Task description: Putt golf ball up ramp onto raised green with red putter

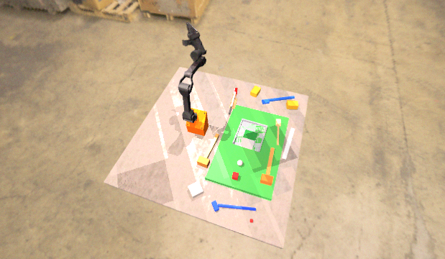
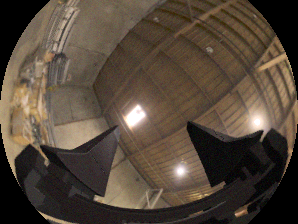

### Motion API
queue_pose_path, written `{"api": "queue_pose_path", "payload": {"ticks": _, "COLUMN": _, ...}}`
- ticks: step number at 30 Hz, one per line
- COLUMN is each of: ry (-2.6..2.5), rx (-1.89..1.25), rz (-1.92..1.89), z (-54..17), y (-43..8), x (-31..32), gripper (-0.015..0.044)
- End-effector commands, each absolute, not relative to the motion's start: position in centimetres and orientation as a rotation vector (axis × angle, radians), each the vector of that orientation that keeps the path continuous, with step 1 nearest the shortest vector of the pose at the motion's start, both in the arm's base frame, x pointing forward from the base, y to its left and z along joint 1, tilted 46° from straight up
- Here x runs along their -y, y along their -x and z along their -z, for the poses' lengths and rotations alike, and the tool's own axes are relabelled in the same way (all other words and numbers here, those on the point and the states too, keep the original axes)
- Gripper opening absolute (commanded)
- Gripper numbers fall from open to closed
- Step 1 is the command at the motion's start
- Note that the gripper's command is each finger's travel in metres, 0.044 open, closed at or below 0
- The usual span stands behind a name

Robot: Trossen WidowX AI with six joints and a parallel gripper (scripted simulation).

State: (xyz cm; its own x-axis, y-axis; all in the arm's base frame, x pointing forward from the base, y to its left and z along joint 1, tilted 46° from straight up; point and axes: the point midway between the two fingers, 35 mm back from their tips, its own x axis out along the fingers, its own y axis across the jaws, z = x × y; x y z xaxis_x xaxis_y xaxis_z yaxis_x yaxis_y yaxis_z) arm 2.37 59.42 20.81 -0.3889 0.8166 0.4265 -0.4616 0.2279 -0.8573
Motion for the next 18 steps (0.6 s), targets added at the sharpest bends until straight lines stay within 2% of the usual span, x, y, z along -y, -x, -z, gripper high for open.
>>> {"api": "queue_pose_path", "payload": {"ticks": 1, "ry": 0.374, "rx": 1.365, "rz": -1.438, "z": -20.6, "y": -2.6, "x": -59.5, "gripper": 0.0426}}
{"api": "queue_pose_path", "payload": {"ticks": 2, "ry": 0.392, "rx": 1.335, "rz": -1.442, "z": -20.2, "y": -3.3, "x": -59.7, "gripper": 0.044}}
{"api": "queue_pose_path", "payload": {"ticks": 10, "ry": 0.662, "rx": 0.853, "rz": -1.456, "z": -11.6, "y": -13.6, "x": -60.4, "gripper": 0.044}}
{"api": "queue_pose_path", "payload": {"ticks": 18, "ry": 0.901, "rx": 0.35, "rz": -1.392, "z": -1.9, "y": -23.0, "x": -56.1, "gripper": 0.044}}
